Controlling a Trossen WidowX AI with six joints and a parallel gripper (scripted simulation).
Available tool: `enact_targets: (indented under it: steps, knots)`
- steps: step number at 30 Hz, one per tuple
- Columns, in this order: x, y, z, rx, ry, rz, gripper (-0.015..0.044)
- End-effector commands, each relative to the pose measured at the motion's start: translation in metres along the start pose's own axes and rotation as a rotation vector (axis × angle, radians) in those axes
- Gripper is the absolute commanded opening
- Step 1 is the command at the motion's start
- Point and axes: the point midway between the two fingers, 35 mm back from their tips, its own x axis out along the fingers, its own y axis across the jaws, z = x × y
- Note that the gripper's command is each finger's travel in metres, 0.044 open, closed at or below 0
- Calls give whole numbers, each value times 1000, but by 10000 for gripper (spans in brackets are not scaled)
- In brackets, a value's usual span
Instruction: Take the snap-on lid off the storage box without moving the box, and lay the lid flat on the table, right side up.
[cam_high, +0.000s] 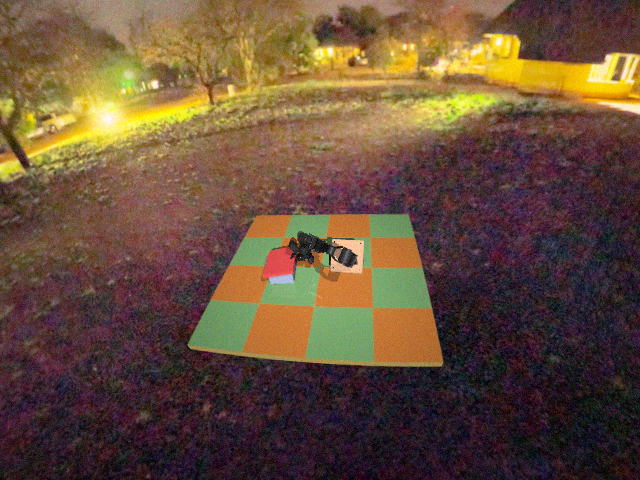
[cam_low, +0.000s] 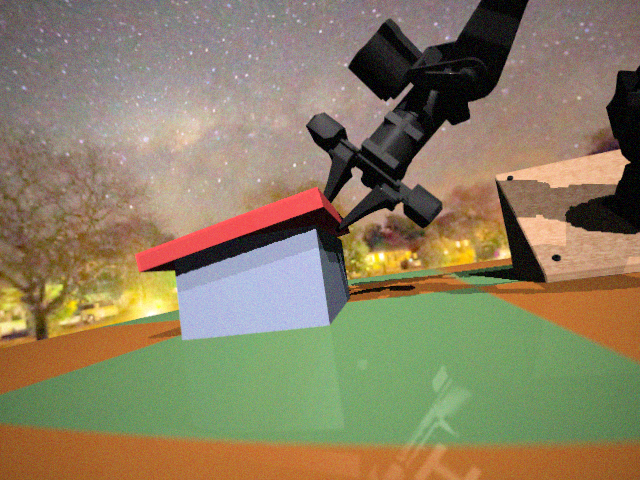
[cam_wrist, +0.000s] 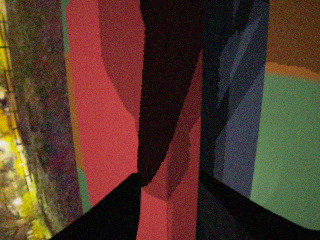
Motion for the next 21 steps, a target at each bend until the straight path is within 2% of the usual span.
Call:
enact_targets:
  steps: [1, 21]
  knots:
    - [-4, 6, 0, -4, -2, 7, 0]
    - [-15, 32, 0, -4, -2, 7, 0]
